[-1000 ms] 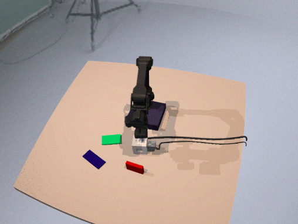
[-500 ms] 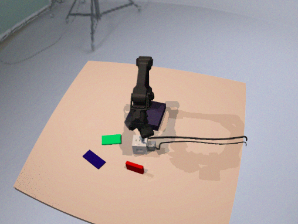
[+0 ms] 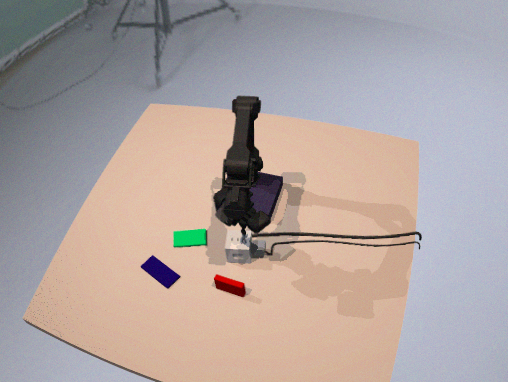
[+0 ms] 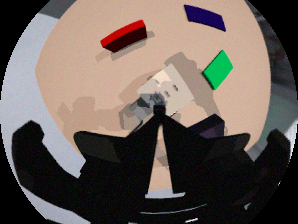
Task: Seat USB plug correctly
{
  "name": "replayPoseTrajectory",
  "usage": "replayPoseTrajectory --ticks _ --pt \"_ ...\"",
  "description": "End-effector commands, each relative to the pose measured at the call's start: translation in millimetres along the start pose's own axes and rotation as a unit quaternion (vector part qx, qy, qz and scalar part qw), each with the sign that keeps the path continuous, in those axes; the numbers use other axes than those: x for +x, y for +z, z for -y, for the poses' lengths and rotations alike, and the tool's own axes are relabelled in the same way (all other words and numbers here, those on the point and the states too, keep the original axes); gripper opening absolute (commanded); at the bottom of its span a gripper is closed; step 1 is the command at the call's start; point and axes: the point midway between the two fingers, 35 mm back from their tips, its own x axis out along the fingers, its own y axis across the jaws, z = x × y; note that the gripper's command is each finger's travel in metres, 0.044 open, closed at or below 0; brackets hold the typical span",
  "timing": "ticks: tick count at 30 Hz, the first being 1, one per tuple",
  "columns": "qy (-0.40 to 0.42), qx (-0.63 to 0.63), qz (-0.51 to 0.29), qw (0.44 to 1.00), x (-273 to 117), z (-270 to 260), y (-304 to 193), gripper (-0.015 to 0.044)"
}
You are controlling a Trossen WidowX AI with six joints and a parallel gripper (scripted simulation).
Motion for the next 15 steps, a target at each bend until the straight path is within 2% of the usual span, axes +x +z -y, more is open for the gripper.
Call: replayPoseTrajectory --ticks 1,15 --pt "0.0 -0.051 0.0 0.999 0.2 0.0 -0.1 0.0" --pt "0.0 -0.232 0.0 0.973 0.2 0.0 0.0 0.0"
